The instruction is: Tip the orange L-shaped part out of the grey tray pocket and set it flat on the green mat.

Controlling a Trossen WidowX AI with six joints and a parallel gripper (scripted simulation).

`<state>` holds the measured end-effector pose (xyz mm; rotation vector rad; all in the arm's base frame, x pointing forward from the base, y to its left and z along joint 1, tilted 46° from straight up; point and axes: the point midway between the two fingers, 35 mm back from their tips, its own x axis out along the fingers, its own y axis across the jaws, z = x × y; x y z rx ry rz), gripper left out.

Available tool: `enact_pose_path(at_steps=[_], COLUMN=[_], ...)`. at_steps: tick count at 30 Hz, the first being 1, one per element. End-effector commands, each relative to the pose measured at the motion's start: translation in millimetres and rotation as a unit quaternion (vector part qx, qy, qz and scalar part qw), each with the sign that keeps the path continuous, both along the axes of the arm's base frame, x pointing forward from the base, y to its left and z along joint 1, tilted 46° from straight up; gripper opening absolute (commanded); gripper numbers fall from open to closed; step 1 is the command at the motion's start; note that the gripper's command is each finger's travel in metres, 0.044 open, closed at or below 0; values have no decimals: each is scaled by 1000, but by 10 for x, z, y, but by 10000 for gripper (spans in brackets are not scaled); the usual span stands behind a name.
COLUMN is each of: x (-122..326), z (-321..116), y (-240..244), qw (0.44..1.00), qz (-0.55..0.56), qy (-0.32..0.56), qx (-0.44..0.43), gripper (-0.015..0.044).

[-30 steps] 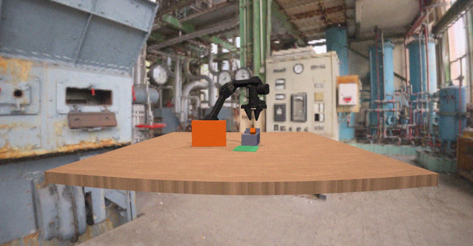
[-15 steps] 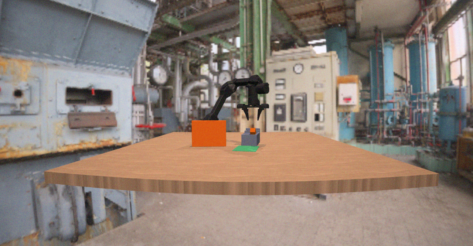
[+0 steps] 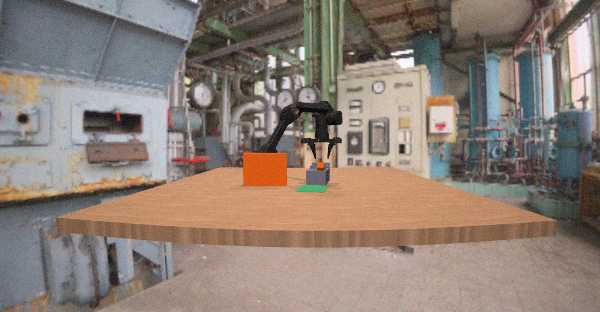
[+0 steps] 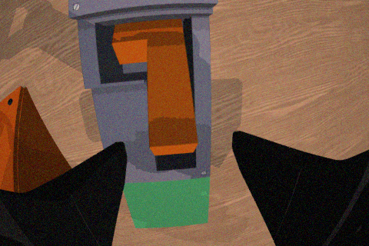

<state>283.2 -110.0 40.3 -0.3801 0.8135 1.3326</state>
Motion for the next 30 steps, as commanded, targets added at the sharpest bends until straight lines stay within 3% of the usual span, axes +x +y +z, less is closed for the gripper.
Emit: enact_pose_path(at_steps=[1,29,30], x=[-7,-2,12], z=[-46,-332,-313], y=[52,348,321], qw=[1000,1000,1000], qz=[-4,-3,0], qy=[3,3,0], qx=[3,4,1], gripper=[280,280,254])
